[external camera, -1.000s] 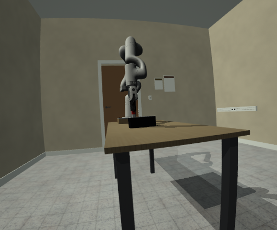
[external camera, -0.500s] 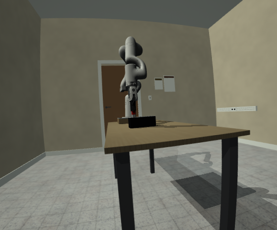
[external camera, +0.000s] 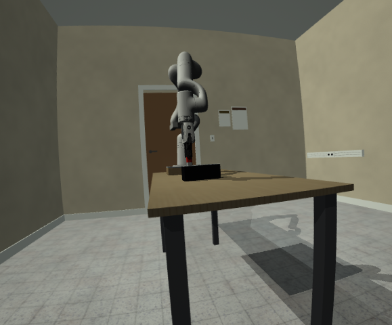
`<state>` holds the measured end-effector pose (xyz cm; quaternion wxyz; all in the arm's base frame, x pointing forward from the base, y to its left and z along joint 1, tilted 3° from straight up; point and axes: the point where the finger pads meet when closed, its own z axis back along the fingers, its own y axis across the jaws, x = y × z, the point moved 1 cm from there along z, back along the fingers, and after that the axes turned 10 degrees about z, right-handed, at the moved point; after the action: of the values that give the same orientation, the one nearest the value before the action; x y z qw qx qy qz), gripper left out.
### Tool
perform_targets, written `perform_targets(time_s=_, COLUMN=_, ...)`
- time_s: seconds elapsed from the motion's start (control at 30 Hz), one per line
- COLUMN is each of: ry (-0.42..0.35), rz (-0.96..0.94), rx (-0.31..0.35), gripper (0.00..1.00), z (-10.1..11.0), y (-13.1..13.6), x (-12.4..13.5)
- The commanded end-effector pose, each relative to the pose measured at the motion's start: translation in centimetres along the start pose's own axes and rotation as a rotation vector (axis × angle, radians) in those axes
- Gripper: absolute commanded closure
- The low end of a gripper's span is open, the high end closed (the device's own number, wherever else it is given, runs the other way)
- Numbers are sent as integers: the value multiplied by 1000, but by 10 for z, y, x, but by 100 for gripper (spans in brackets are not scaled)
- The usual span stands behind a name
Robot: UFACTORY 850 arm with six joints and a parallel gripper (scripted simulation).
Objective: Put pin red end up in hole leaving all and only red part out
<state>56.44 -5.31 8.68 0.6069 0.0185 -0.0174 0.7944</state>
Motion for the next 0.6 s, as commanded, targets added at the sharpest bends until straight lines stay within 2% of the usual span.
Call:
perform_targets(time_s=0.0, ry=1, rz=0, rx=-2, gripper=100, z=1, y=0, x=0)
perform_targets(time_s=0.57, ry=1, rz=0, rx=-2, gripper=100, z=-3, y=-1, x=0)
